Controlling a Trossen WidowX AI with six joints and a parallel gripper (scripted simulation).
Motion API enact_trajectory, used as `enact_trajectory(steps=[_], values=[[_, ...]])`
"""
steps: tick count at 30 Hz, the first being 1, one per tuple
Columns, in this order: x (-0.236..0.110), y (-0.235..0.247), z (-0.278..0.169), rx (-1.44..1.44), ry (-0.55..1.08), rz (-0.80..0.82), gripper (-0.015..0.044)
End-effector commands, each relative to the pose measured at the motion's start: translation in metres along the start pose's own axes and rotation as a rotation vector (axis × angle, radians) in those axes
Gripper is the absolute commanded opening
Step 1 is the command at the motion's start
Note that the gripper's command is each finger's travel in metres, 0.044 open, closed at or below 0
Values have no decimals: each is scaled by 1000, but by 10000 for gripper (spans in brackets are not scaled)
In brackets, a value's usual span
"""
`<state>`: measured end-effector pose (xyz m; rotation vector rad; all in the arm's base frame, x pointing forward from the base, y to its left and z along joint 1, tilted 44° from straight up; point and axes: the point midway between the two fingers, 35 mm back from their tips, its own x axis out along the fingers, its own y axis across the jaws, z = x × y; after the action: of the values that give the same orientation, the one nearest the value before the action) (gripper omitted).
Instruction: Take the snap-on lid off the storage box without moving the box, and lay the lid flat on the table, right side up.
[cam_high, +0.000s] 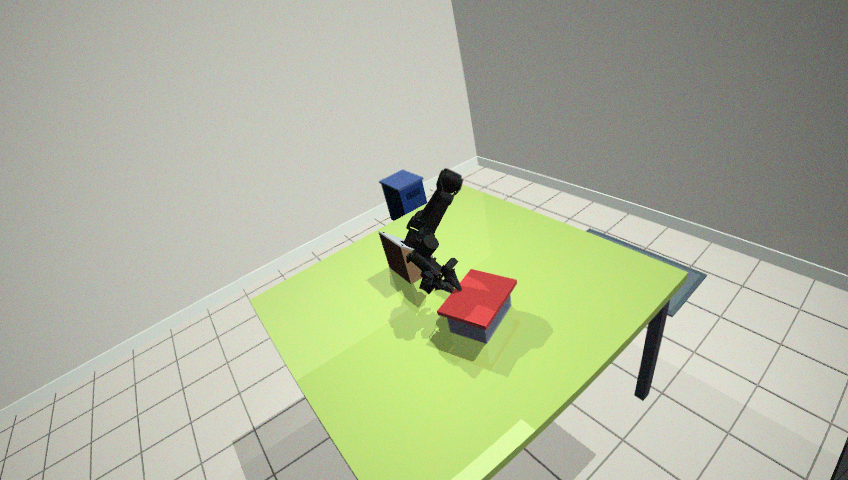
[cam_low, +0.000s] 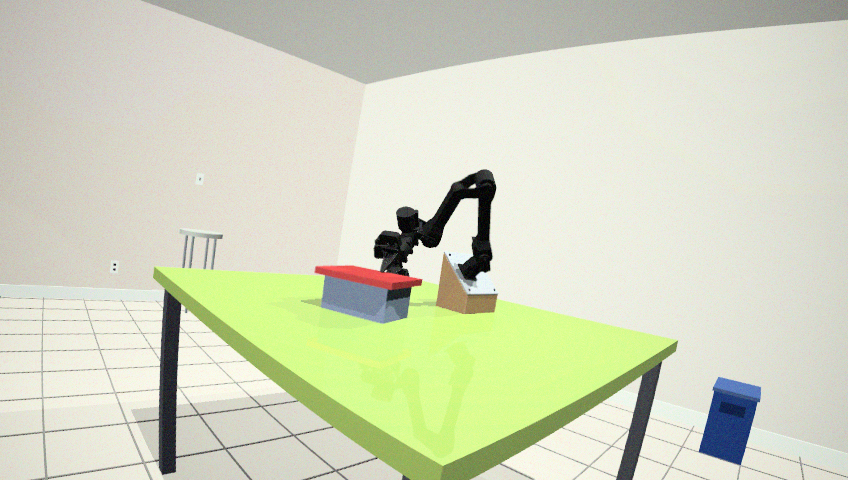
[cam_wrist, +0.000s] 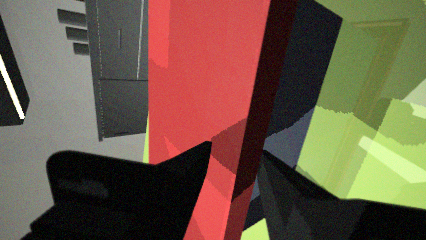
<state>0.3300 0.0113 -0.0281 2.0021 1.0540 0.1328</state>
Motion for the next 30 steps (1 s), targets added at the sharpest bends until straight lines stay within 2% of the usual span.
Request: enact_trajectory(steps=[1, 30], values=[[-2, 2, 0, -3, 2, 5, 0], [-7, 6, 0, -3, 1, 5, 0]])
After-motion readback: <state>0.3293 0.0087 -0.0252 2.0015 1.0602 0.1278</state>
